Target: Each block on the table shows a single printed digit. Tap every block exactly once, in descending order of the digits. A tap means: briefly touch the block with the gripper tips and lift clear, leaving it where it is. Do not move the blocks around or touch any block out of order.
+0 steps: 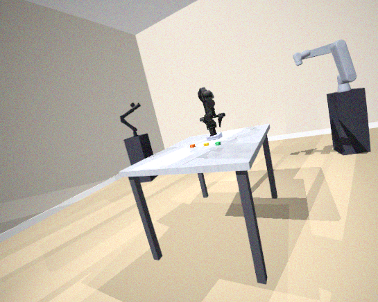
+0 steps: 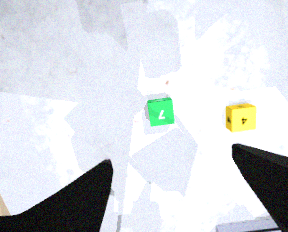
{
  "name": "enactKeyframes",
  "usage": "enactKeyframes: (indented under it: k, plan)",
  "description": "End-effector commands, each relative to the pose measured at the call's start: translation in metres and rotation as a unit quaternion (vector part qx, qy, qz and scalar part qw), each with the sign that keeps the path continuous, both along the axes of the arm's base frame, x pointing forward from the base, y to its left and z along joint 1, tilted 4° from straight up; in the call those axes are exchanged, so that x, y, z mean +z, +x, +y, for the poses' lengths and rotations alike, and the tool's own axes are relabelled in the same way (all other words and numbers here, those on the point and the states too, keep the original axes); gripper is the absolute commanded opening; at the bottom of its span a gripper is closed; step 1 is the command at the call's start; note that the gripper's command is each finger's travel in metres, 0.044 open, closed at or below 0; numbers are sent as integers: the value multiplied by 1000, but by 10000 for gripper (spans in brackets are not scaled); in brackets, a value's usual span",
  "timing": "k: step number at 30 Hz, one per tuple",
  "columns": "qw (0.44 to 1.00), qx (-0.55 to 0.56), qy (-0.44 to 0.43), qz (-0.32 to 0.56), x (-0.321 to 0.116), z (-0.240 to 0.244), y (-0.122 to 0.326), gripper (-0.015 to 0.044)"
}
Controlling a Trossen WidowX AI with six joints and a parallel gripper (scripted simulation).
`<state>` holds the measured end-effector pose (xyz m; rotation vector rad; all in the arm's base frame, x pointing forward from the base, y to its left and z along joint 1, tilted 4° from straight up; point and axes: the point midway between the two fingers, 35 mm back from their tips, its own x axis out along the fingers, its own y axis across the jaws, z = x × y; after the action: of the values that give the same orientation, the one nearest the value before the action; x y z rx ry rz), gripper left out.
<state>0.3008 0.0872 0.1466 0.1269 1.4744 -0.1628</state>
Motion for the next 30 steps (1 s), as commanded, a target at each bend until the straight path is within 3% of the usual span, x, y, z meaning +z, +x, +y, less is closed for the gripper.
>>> enactKeyframes:
  k: [1,10,17,24,30]
  plan:
    - [1000,-2,-2,1,0,1,0,400]
    - [1000,-2,-2,1,0,1,0,400]
    - [1000,-2,-2,1,-78,-2,7,216]
    - [1000,-2,-2,1,-81,-2,7,32]
    - [1000,-2,-2,1,-81,-2,7,20]
